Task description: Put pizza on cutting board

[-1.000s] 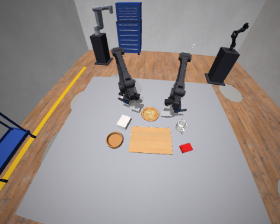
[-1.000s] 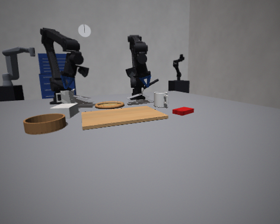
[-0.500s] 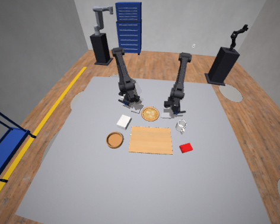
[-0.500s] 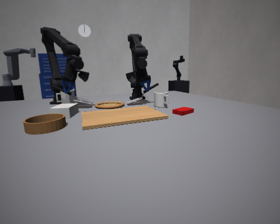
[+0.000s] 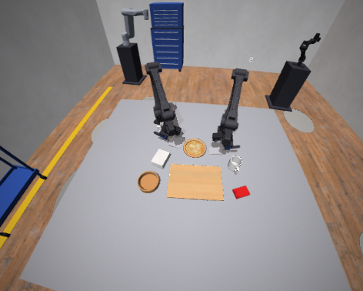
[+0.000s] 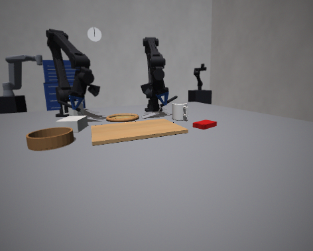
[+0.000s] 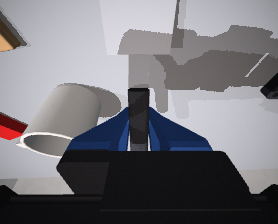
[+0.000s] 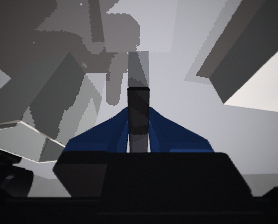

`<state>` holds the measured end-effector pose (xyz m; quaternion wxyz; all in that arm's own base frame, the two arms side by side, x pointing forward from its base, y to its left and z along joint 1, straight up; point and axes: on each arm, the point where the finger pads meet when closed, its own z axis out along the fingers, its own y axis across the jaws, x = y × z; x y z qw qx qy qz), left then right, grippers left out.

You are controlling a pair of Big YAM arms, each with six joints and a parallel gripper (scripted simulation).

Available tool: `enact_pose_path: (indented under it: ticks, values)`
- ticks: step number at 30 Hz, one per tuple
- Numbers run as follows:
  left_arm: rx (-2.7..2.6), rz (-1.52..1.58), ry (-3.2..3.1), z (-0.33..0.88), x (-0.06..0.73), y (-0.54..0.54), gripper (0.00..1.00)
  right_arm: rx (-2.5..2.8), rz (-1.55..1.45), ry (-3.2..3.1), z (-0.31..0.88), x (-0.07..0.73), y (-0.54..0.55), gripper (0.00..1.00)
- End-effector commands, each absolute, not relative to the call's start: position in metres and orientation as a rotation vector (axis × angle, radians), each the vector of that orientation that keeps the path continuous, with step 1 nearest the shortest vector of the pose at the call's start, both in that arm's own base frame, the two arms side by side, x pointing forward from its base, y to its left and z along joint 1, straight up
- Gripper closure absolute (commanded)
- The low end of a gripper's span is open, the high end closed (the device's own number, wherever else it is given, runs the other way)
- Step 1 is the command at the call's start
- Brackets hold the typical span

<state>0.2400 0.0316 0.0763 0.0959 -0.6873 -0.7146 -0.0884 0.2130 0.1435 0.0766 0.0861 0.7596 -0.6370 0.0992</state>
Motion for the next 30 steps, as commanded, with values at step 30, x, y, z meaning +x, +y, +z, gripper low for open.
enact_pose_path:
  ticks: [30]
  values:
    - [-2.042, -0.3, -2.163, 0.095, 0.262, -0.003, 0.94, 2.289, 0.305, -1.921, 0.085, 0.222, 0.153, 0.94]
